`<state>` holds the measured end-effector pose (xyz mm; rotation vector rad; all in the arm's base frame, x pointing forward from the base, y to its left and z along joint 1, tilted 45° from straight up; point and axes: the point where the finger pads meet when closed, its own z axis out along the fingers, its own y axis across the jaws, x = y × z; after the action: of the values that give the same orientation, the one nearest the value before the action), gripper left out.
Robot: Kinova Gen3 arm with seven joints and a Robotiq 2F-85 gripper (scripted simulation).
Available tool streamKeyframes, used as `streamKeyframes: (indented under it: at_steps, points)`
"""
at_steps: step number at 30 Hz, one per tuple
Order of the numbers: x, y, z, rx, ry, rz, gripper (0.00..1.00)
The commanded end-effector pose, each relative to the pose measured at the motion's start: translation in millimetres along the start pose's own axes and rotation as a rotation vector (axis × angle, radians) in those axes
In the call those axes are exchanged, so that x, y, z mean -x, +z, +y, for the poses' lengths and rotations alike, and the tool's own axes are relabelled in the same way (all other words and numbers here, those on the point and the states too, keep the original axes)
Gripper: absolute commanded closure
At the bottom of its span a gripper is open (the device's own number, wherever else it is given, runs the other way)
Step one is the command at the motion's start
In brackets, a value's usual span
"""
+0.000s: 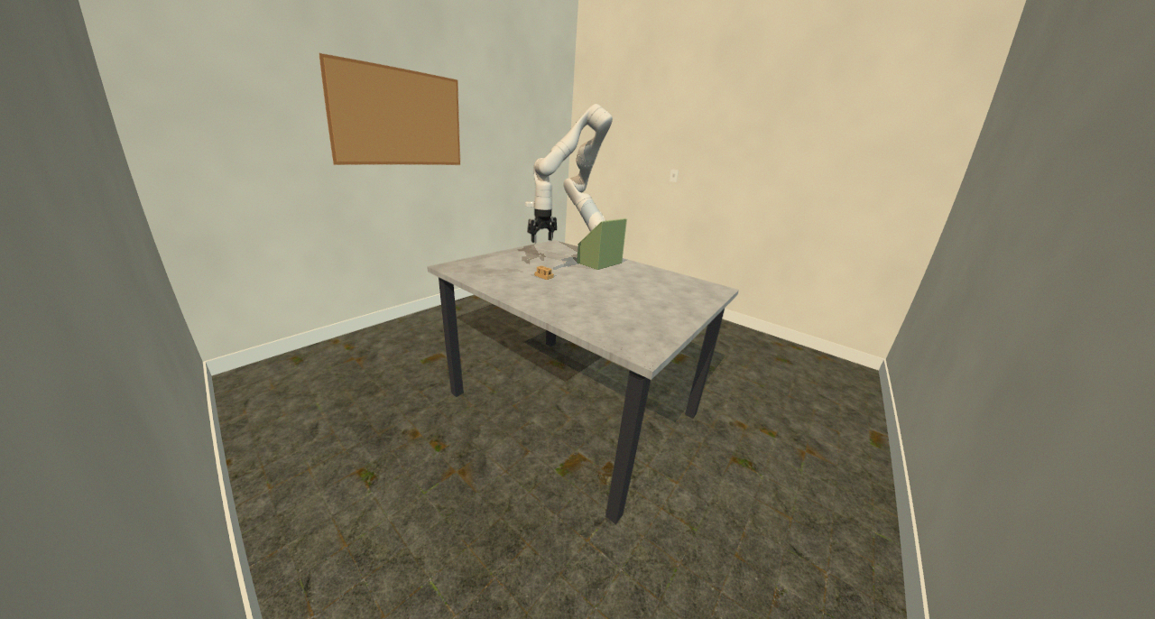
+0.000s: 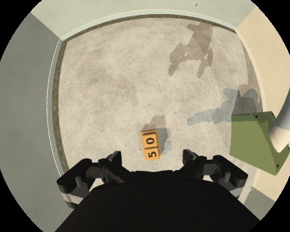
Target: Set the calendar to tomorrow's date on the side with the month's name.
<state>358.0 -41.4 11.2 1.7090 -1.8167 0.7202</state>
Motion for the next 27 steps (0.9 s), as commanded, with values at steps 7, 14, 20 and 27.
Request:
streamKeyframes:
  at_steps: [7,14,20,27]
  points:
    - [-1.6,2.4,1.0,0.004,0.098,0.006,0.00]
    - [-3.0,5.3,2.6,0.009,0.255,0.010,0.00]
    - [-4.4,8.3,4.0,0.014,0.422,0.014,0.00]
    - [-5.5,11.1,5.1,0.017,0.583,0.019,0.00]
